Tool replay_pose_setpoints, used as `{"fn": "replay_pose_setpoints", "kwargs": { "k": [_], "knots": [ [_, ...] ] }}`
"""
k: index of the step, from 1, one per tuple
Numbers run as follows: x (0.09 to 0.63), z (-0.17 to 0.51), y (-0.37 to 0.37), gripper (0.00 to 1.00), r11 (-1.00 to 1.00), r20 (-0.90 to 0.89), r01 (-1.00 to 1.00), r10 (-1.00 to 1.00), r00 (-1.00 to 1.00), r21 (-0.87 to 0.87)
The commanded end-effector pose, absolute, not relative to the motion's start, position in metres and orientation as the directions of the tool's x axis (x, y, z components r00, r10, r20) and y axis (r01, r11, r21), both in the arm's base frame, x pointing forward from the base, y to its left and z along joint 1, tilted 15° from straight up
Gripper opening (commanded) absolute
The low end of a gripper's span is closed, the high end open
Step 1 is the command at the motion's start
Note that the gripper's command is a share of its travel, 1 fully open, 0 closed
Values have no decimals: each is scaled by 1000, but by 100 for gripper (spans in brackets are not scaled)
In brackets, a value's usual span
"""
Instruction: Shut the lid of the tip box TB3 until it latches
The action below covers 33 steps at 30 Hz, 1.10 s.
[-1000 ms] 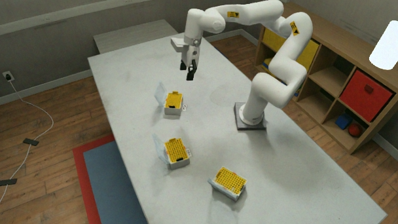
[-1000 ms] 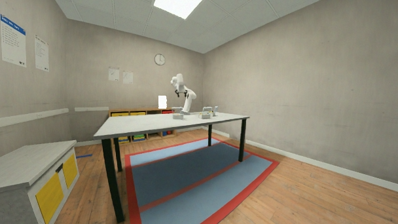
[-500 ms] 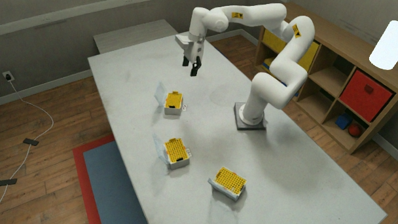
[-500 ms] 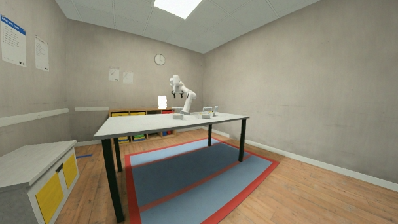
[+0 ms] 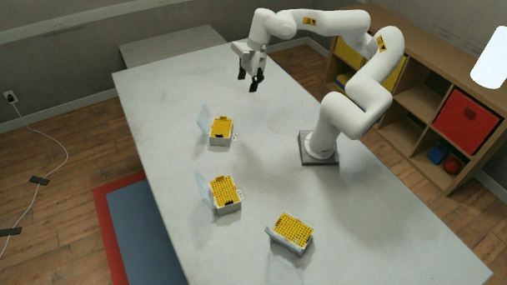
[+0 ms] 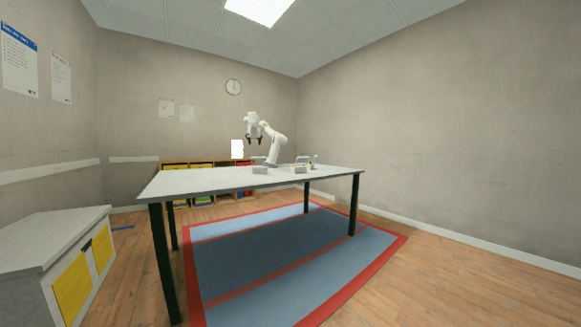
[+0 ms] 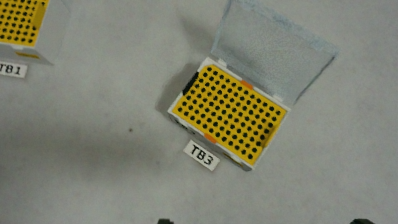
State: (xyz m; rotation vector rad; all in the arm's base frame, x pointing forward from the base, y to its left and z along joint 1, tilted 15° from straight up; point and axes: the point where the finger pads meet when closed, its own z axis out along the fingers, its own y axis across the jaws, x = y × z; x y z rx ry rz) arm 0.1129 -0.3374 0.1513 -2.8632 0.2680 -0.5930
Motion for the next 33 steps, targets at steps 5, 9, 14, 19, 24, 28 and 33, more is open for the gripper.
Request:
{"fn": "replay_pose_setpoints", "kwargs": {
  "k": [5, 9, 14, 19, 24, 28, 33],
  "knots": [
    [108, 145, -340, 100, -965, 376, -130, -210, 903, -227],
    [111, 125, -336, 100, -965, 376, -130, -210, 903, -227],
    [115, 101, -331, 100, -965, 376, -130, -210, 903, -227],
    [119, 77, -326, 100, -965, 376, -129, -210, 903, -227],
    [121, 62, -322, 100, -965, 376, -129, -210, 903, -227],
    [125, 43, -318, 100, -965, 376, -129, -209, 903, -228],
    [129, 19, -313, 100, -965, 376, -129, -209, 903, -228]
  ]
}}
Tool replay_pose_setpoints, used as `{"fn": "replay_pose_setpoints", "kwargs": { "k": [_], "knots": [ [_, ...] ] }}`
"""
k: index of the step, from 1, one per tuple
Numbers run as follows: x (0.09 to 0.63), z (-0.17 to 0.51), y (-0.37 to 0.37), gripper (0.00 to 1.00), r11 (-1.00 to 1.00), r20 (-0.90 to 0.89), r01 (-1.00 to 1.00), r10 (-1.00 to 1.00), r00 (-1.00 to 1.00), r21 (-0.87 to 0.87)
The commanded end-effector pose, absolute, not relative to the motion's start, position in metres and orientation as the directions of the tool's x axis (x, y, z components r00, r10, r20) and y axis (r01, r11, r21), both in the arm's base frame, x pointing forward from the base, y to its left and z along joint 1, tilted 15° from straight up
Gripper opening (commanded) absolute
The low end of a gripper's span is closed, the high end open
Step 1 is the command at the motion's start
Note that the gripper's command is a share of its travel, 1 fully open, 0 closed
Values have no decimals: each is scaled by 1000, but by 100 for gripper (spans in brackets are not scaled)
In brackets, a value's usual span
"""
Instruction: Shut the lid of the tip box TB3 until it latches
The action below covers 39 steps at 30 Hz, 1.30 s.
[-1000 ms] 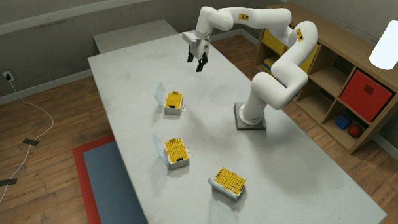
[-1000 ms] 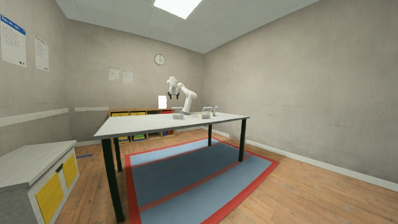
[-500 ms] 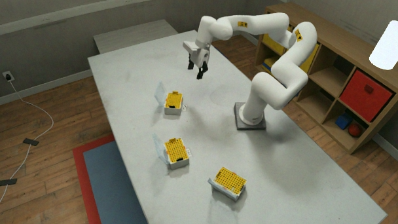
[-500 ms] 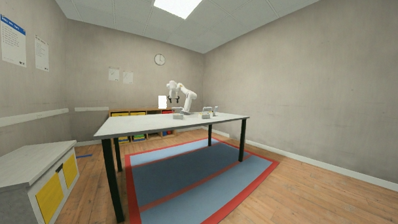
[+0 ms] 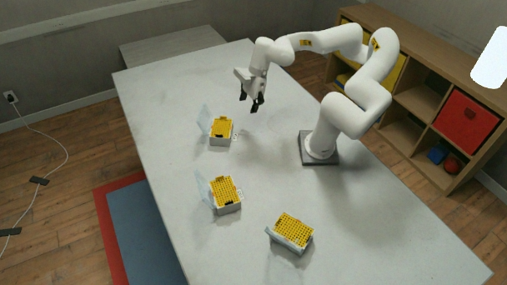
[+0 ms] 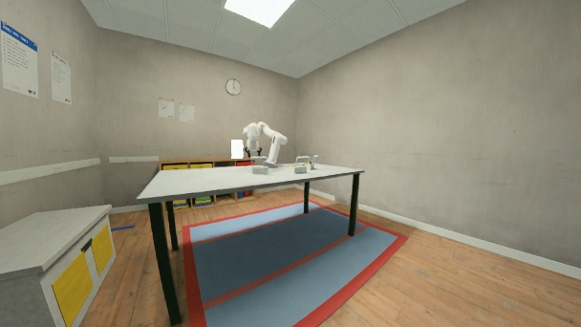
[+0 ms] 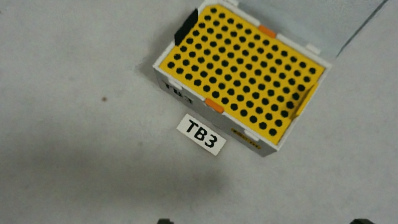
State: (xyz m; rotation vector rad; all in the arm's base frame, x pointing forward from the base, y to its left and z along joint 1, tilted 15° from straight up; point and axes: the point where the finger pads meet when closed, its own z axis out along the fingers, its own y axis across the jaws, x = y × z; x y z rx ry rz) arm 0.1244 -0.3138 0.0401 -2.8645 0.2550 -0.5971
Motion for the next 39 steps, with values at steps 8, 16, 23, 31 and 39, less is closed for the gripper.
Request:
{"fn": "replay_pose_setpoints", "kwargs": {
  "k": [8, 16, 23, 31, 39],
  "knots": [
    [134, -10, -307, 100, -965, 376, -129, -209, 903, -228],
    [139, -44, -299, 100, -965, 376, -129, -209, 903, -228],
    [139, -44, -299, 100, -965, 376, -129, -209, 903, -228],
    [139, -44, -299, 100, -965, 376, -129, -209, 903, -228],
    [139, -44, -299, 100, -965, 376, -129, -209, 903, -228]
  ]
}}
